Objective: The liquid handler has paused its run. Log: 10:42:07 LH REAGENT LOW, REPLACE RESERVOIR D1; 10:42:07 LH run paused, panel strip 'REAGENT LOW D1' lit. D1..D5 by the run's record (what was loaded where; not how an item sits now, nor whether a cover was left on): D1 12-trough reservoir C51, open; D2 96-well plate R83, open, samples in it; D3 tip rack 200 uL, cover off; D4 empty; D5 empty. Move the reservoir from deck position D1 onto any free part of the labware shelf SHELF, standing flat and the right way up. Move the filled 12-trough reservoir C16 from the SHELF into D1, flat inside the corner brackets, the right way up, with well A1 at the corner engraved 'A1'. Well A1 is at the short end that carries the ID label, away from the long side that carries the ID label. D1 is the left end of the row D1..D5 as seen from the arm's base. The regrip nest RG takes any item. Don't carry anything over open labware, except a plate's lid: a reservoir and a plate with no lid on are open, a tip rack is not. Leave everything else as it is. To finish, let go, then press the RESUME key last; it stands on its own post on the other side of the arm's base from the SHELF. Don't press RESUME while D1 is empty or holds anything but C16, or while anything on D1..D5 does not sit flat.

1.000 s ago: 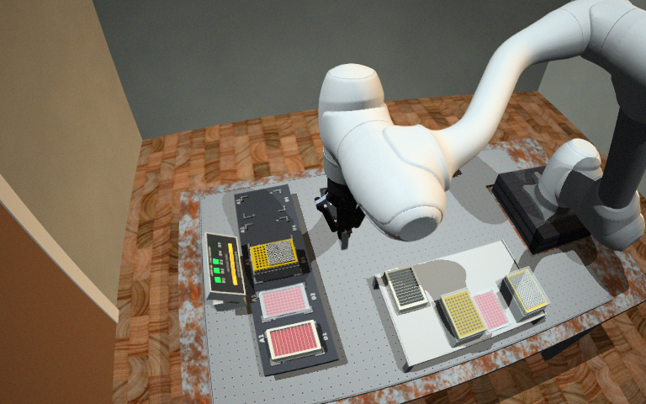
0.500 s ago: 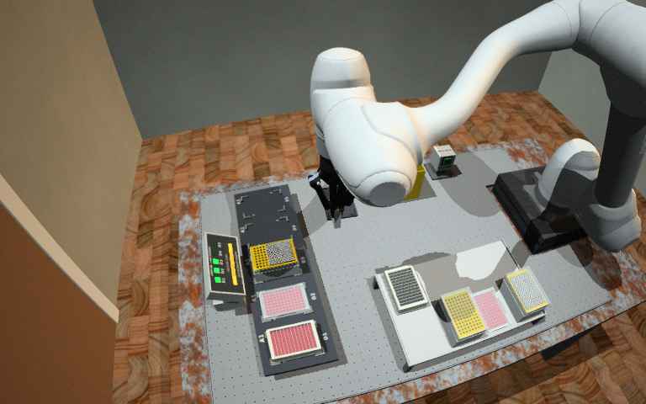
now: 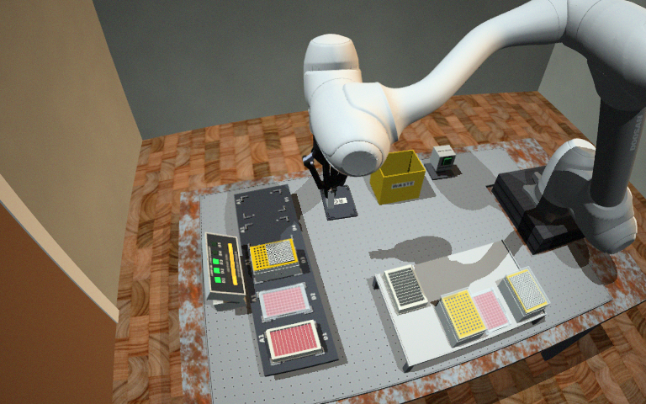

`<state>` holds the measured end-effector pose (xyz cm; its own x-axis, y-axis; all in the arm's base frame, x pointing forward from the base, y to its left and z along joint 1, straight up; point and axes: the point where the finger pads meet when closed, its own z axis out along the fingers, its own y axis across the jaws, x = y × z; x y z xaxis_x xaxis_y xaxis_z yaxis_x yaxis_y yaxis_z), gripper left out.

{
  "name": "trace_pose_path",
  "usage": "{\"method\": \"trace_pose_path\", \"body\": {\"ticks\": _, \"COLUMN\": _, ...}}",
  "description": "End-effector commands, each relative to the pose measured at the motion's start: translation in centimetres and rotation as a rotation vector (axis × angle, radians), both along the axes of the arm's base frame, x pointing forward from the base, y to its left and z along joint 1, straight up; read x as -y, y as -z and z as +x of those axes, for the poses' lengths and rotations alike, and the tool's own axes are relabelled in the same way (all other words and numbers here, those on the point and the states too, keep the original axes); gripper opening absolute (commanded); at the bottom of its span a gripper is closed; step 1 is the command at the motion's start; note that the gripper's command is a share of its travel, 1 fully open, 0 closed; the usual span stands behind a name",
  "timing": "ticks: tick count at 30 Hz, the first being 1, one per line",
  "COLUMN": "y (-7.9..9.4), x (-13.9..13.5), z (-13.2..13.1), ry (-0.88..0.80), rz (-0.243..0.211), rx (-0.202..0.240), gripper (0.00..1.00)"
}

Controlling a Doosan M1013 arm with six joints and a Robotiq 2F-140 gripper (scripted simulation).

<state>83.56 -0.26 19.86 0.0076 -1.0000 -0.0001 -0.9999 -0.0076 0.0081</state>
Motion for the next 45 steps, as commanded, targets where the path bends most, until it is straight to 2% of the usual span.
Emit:
{"method": "trace_pose_path", "body": {"ticks": 1, "y": 0.0, "x": 1.6, "z": 0.0, "ry": 0.0, "rz": 0.0, "rx": 0.0, "gripper": 0.0}}
{"method": "trace_pose_path", "body": {"ticks": 8, "y": 0.0, "x": 5.1, "z": 0.2, "ry": 0.0, "rz": 0.0, "rx": 0.0, "gripper": 0.0}}
{"method": "trace_pose_path", "body": {"ticks": 10, "y": 0.0, "x": 5.1, "z": 0.2, "ry": 0.0, "rz": 0.0, "rx": 0.0, "gripper": 0.0}}
{"method": "trace_pose_path", "body": {"ticks": 25, "y": 0.0, "x": 12.6, "z": 0.4, "ry": 0.0, "rz": 0.0, "rx": 0.0, "gripper": 0.0}}
{"method": "trace_pose_path", "body": {"ticks": 27, "y": 0.0, "x": 12.6, "z": 0.4, "ry": 0.0, "rz": 0.0, "rx": 0.0, "gripper": 0.0}}
{"method": "trace_pose_path", "body": {"ticks": 40, "y": 0.0, "x": 19.1, "z": 0.6, "ry": 0.0, "rz": 0.0, "rx": 0.0, "gripper": 0.0}}
{"method": "trace_pose_path", "body": {"ticks": 45, "y": 0.0, "x": 19.1, "z": 0.1, "ry": -0.02, "rz": 0.0, "rx": 0.0, "gripper": 0.0}}
